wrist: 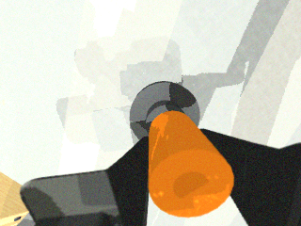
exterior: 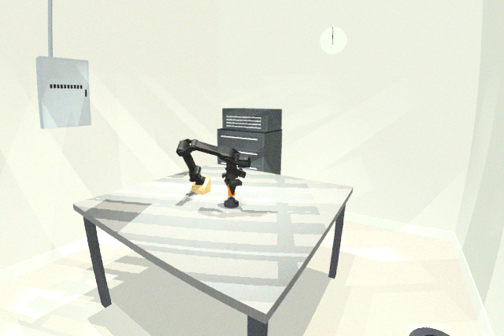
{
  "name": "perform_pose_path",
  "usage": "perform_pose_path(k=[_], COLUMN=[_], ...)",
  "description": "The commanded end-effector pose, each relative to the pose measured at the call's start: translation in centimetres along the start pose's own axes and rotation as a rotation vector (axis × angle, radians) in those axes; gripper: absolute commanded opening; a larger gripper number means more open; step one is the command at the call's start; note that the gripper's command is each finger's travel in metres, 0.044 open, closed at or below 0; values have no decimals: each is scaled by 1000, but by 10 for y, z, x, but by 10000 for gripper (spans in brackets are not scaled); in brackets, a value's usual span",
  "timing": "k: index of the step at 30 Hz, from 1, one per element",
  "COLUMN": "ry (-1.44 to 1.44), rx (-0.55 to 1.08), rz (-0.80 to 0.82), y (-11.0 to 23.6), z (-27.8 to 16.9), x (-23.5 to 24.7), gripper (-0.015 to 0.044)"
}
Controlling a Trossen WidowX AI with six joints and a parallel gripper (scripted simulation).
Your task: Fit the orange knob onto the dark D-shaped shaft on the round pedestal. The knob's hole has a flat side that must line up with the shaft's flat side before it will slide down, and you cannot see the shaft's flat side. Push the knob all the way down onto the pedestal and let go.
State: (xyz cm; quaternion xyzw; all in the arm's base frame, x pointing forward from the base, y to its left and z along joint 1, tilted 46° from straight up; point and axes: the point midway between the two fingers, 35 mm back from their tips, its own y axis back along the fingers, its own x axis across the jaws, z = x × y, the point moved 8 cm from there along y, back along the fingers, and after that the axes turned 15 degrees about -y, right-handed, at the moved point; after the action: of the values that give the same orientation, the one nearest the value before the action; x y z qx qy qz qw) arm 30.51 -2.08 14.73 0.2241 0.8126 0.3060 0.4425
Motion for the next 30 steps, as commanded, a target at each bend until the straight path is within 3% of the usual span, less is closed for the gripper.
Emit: perform_pose_path(k=[1,30], ry=[12,12], rx=[0,0], rz=[-2,-2], y=[-1,-1], z=[0,0], x=[1,1], gripper=[0,0])
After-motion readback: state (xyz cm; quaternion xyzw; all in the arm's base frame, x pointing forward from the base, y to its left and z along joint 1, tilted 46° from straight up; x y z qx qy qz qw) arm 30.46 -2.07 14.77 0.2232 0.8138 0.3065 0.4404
